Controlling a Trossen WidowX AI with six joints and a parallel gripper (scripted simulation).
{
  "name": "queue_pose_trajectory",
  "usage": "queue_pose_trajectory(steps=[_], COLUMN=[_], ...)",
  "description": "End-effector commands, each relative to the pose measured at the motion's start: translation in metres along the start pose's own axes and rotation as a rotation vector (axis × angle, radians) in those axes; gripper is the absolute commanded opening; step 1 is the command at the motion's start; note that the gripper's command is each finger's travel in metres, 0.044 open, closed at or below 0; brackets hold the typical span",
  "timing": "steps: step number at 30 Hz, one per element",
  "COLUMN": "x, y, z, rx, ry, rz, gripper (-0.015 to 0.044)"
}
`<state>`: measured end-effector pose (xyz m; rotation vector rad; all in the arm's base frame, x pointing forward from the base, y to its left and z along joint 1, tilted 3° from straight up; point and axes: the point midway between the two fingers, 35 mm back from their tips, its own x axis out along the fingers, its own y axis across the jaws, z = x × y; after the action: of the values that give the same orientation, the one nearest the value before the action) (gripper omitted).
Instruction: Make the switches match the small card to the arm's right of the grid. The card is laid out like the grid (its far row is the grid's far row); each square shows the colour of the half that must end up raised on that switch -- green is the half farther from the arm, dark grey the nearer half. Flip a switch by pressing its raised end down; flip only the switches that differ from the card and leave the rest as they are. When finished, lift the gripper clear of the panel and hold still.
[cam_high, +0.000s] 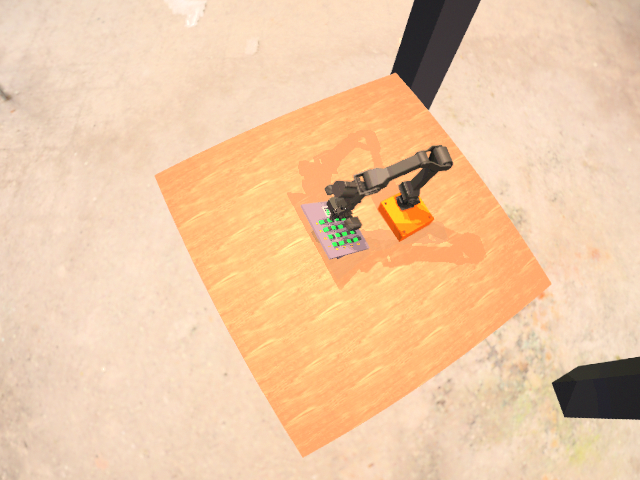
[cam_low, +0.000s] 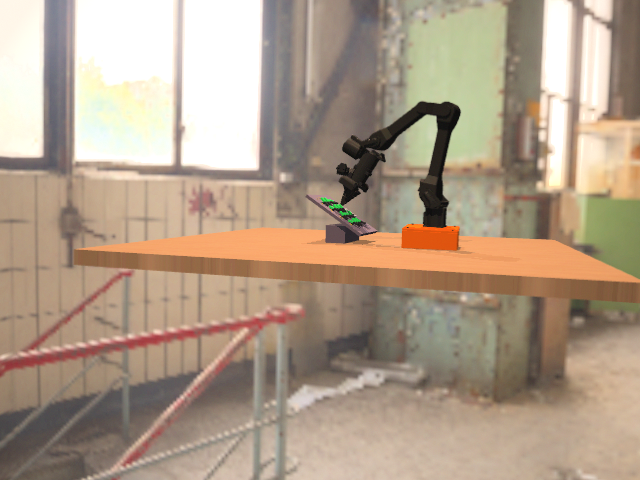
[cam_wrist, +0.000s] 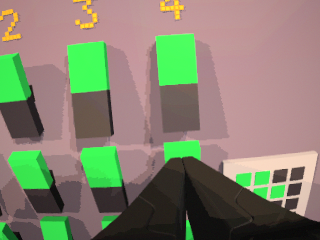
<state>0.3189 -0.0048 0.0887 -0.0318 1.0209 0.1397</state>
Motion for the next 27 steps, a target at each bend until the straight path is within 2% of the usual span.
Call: queue_pose_trajectory(steps=[1,27], x=[0.0002,0.0037], y=[-0.0005,-0.0005], z=[0.0,0.0001], rx=[0.004,0.004], ry=[-0.001,-0.001], rz=[-0.004,-0.004], gripper=[0.0,0.0])
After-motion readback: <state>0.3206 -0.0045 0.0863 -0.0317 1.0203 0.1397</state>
